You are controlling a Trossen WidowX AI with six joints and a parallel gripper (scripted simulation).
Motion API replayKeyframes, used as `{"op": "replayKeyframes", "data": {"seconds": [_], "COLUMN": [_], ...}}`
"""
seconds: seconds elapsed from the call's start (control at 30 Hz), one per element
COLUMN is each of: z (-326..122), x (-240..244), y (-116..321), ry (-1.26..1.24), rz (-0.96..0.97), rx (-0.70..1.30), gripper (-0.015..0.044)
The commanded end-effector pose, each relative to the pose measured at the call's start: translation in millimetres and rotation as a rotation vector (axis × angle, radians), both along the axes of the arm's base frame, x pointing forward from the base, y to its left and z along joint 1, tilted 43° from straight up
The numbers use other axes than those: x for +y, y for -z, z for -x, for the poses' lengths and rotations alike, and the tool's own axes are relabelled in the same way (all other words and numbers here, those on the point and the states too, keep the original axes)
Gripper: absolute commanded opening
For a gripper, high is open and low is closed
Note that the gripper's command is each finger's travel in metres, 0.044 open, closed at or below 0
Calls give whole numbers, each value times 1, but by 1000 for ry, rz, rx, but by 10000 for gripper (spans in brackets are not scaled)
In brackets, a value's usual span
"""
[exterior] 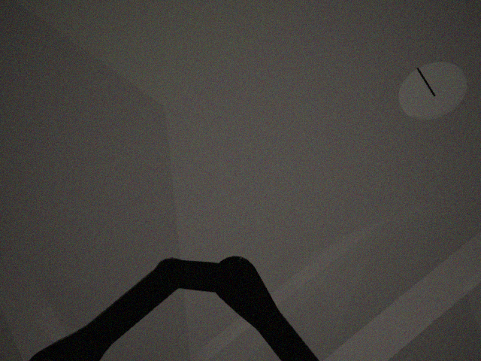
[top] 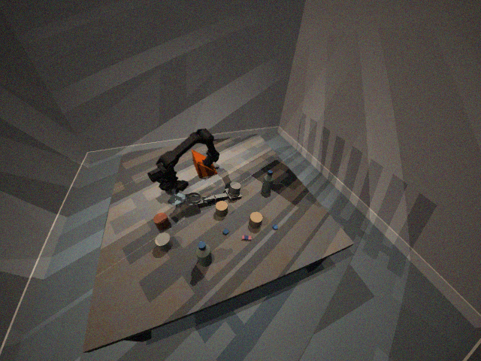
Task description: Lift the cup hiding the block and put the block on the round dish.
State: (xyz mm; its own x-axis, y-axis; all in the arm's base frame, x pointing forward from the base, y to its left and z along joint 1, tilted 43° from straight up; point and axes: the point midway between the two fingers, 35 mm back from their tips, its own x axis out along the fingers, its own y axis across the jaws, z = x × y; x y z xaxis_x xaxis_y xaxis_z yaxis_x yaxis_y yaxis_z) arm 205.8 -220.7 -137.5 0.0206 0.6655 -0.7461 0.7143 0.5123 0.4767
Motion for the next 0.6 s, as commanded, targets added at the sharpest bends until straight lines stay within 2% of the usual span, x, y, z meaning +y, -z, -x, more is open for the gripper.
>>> {"op": "replayKeyframes", "data": {"seconds": [0.0, 0.23, 0.57], "z": [-1, -1, -2], "x": [3, 25, 31], "y": [4, 29, 36], "ry": [-10, -10, -10], "rz": [10, 9, 9], "rx": [-8, -9, -9], "gripper": [0, 0, 0]}}
